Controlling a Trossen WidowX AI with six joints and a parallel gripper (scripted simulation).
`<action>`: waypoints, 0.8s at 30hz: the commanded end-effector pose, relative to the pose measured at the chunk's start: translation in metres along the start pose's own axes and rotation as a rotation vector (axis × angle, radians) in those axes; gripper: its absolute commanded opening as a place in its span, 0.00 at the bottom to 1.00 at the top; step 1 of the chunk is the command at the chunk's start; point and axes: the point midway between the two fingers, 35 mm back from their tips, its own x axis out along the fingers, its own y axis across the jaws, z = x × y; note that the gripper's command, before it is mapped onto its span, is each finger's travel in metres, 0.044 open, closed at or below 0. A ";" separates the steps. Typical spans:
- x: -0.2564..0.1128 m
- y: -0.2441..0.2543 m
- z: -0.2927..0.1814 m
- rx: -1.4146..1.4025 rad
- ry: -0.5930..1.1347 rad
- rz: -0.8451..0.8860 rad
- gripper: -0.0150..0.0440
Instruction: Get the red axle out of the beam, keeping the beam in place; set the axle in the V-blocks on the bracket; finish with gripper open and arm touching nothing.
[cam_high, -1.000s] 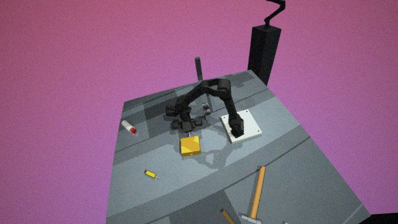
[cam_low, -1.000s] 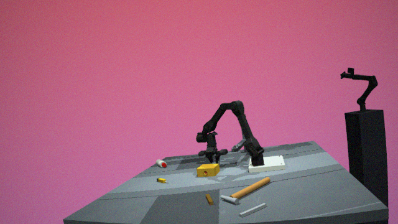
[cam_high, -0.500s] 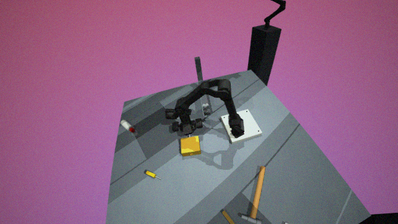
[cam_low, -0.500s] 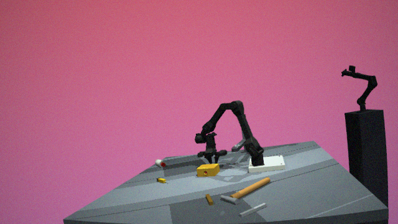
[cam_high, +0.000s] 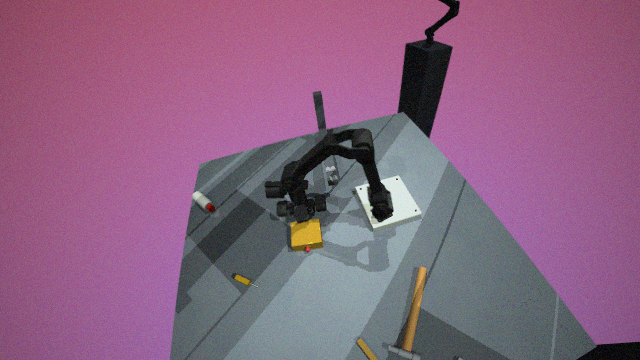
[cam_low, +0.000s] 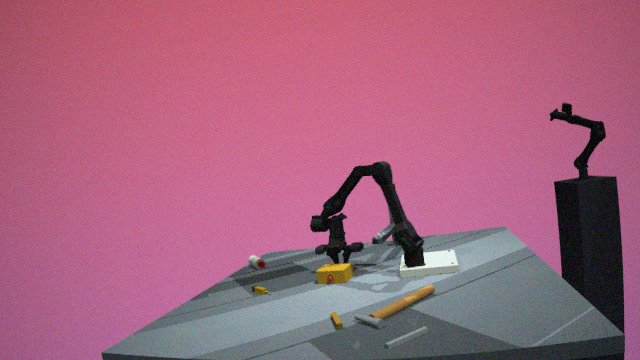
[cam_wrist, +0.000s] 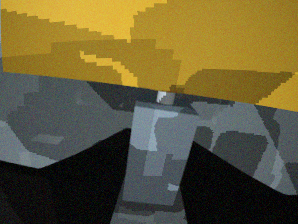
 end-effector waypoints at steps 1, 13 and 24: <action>0.001 0.001 0.007 0.002 -0.001 0.002 0.25; 0.001 0.002 0.009 0.002 -0.001 0.002 0.25; 0.001 0.000 -0.025 0.002 0.003 0.002 0.25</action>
